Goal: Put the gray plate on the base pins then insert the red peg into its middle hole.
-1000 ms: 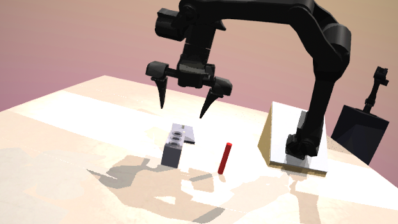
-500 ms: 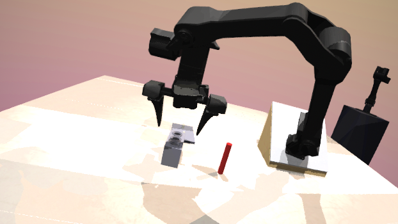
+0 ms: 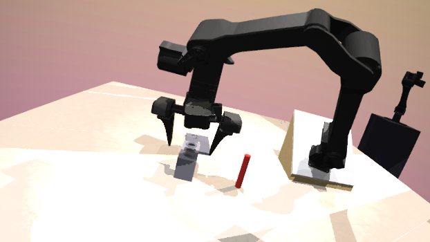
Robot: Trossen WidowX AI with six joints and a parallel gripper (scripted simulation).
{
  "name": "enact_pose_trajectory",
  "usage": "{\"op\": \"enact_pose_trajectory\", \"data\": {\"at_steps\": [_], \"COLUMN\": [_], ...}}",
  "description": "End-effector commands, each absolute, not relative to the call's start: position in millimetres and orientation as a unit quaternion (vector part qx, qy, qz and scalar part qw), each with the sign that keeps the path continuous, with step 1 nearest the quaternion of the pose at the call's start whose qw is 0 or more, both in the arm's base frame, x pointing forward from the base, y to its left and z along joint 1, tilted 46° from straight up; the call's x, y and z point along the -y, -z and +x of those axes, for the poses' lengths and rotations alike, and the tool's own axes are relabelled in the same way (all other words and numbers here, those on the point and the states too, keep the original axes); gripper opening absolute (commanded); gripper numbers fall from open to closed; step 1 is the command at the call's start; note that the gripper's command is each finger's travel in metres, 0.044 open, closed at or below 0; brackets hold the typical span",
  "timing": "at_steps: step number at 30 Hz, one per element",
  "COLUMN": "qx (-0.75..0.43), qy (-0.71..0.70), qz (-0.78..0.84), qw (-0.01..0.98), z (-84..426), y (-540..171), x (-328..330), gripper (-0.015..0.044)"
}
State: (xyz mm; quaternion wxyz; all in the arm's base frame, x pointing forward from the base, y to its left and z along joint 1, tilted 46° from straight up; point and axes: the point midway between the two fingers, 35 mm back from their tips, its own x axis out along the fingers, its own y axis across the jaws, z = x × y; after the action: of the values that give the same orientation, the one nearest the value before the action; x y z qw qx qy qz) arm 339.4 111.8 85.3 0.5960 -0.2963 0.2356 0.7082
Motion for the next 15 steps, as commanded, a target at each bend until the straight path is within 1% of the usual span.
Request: {"op": "enact_pose_trajectory", "data": {"at_steps": [1,15], "qx": [-0.236,-0.236], "qy": [-0.708,-0.708], "qz": [-0.294,-0.293], "qw": [0.597,0.597], "z": [338.5,335.9], "y": [-80.3,-65.1], "x": [-116.8,-133.0], "gripper": [0.0440,0.0440]}}
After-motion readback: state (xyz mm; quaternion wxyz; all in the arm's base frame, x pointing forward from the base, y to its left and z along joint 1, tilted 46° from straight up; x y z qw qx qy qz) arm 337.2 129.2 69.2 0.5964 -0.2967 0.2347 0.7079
